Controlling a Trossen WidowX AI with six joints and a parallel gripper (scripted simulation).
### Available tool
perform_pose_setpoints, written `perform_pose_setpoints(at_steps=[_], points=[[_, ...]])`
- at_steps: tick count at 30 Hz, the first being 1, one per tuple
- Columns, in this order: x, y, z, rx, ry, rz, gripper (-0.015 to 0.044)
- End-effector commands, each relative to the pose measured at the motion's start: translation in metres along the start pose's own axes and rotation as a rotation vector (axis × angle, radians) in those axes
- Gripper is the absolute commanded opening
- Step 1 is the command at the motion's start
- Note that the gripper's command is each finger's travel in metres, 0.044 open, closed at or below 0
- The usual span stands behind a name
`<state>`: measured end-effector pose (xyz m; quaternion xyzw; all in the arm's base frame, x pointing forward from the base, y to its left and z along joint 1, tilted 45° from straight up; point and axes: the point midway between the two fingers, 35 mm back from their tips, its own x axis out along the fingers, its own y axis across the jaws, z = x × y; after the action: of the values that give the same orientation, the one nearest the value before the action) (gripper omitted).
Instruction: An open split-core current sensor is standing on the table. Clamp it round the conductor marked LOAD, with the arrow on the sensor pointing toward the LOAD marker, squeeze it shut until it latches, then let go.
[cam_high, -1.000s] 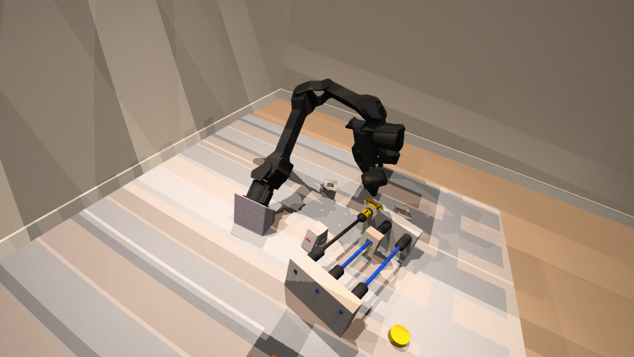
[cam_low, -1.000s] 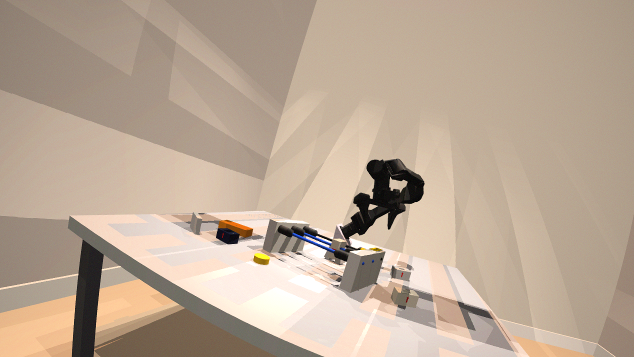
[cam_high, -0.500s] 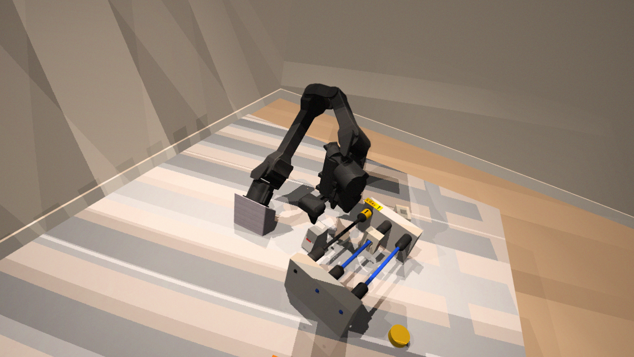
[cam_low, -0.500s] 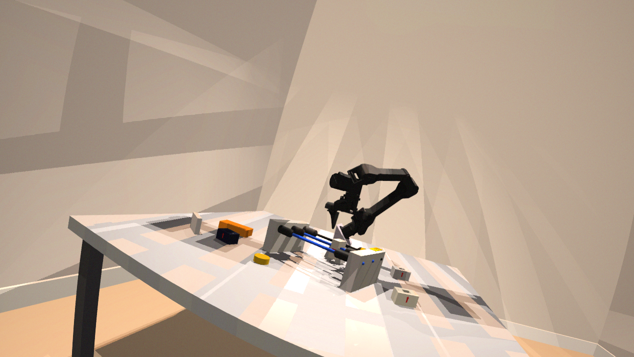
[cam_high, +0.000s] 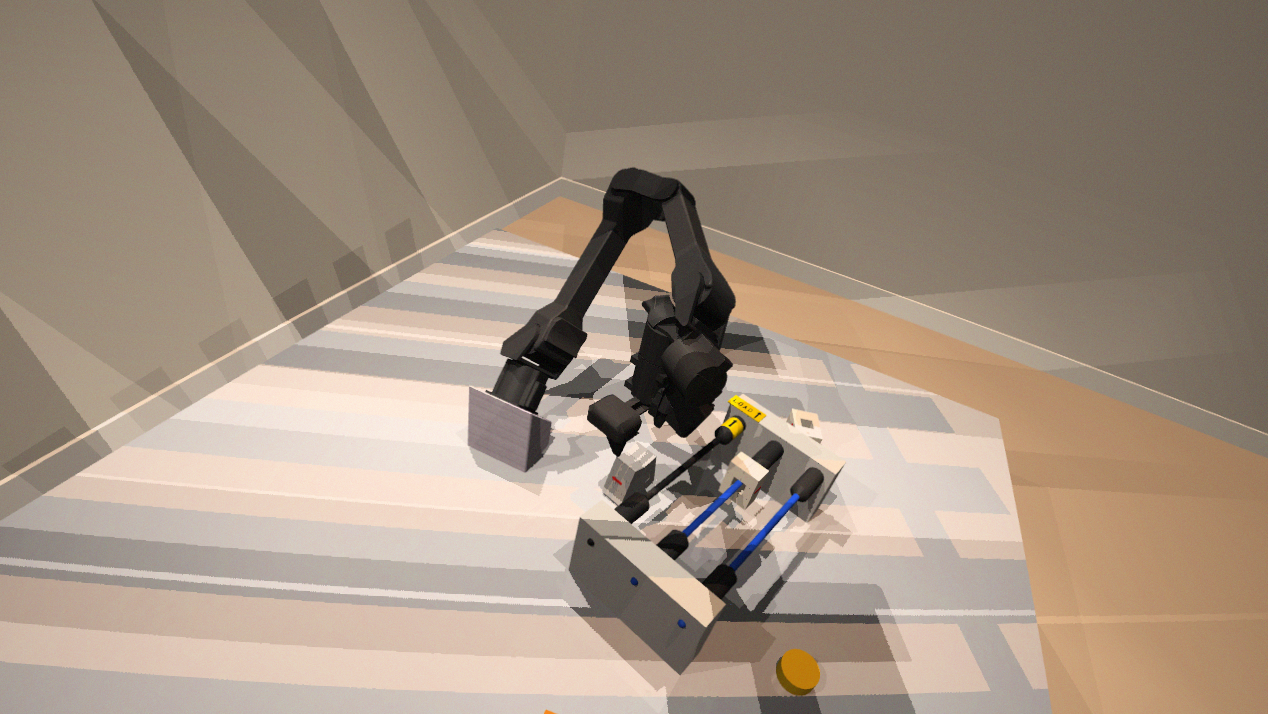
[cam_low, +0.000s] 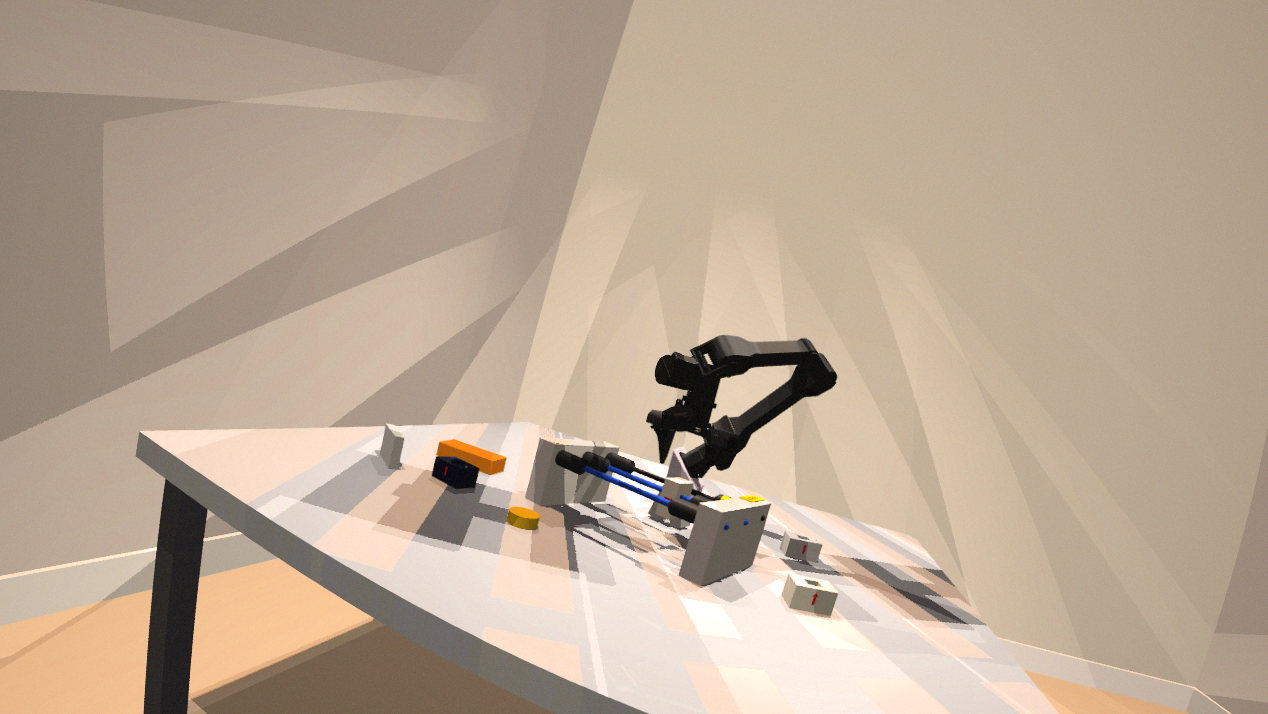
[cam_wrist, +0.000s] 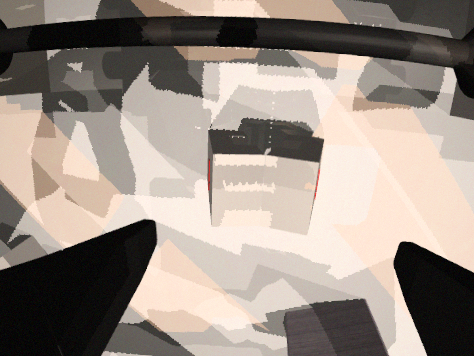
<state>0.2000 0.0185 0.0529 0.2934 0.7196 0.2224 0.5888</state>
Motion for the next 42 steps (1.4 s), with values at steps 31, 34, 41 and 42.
perform_pose_setpoints(at_steps=[31,34,41,42], points=[[0.043,0.000,-0.001,0.000,0.003,0.000,0.0335],[0.043,0.000,-0.001,0.000,0.003,0.000,0.0295],[0.043,0.000,-0.001,0.000,0.003,0.000,0.0249],[0.043,0.000,-0.001,0.000,0.003,0.000,0.0242]])
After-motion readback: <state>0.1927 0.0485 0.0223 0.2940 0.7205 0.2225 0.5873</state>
